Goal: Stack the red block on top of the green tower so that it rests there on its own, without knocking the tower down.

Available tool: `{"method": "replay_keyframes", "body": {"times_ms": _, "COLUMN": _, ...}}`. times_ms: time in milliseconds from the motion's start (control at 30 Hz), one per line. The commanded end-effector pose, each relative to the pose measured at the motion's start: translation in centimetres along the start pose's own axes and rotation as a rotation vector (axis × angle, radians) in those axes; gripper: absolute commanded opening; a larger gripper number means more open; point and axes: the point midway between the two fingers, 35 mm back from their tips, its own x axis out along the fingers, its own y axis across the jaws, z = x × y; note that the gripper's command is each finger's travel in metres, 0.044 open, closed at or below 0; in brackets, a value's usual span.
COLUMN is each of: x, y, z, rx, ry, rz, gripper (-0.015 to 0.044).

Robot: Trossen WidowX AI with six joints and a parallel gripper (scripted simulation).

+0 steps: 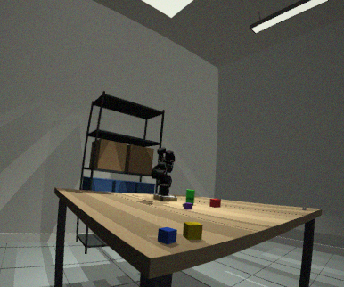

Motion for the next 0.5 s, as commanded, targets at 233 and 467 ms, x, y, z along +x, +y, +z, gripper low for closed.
{"method": "replay_keyframes", "body": {"times_ms": 233, "x": 0.3, "y": -1.7, "z": 5.1, "rx": -0.036, "ry": -0.175, "rz": -0.200, "gripper": 0.0440}}
{"method": "replay_keyframes", "body": {"times_ms": 467, "x": -0.7, "y": -3.5, "z": 10.6, "rx": -0.053, "ry": -0.351, "rz": -0.420, "gripper": 0.0440}}
